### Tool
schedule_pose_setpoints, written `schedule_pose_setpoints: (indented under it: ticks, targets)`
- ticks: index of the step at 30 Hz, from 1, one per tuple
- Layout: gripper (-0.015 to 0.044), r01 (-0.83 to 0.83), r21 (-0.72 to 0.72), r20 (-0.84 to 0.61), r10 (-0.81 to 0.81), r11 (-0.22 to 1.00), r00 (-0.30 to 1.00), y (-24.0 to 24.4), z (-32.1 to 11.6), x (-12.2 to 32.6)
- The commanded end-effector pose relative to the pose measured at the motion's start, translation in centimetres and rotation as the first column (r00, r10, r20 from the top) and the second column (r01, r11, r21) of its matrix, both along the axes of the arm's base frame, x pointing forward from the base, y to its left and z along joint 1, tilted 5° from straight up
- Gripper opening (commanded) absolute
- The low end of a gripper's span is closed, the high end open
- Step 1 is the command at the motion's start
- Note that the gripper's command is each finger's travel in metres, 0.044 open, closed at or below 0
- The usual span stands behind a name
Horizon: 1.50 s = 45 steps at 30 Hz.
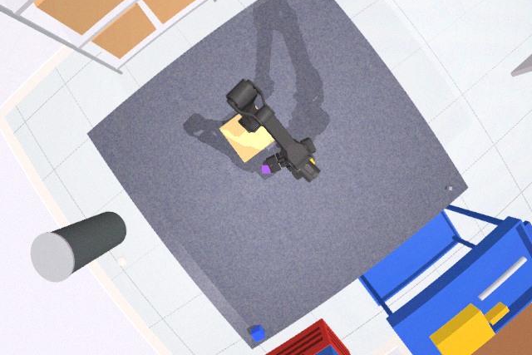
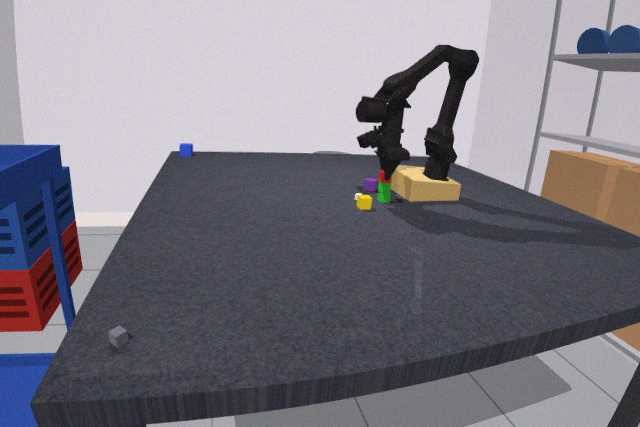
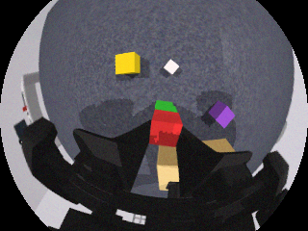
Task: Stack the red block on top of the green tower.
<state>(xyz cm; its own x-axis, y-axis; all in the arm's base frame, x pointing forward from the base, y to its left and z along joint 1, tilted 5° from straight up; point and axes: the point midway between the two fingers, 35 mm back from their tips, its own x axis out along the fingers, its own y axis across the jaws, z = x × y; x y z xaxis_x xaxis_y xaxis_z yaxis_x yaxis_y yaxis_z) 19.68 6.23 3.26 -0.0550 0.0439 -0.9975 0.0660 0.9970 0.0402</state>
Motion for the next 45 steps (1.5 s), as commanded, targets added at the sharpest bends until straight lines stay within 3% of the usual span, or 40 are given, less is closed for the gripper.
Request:
schedule_pose_setpoints:
  ticks: [1,15,32,45]
  targets:
    - [0.0,0.003,0.004,0.0,-0.003,1.0,1.0,0.07,-0.03,0.01]
    - [0.0,0.003,0.004,0.0,-0.003,1.0,1.0,0.05,0.36,0.04]
    - [0.044,0.0,0.0,-0.001,0.0,1.0,1.0,0.0,-0.03,0.0]
    - [0.044,0.0,0.0,-0.001,0.0,1.0,1.0,0.0,-0.03,0.0]
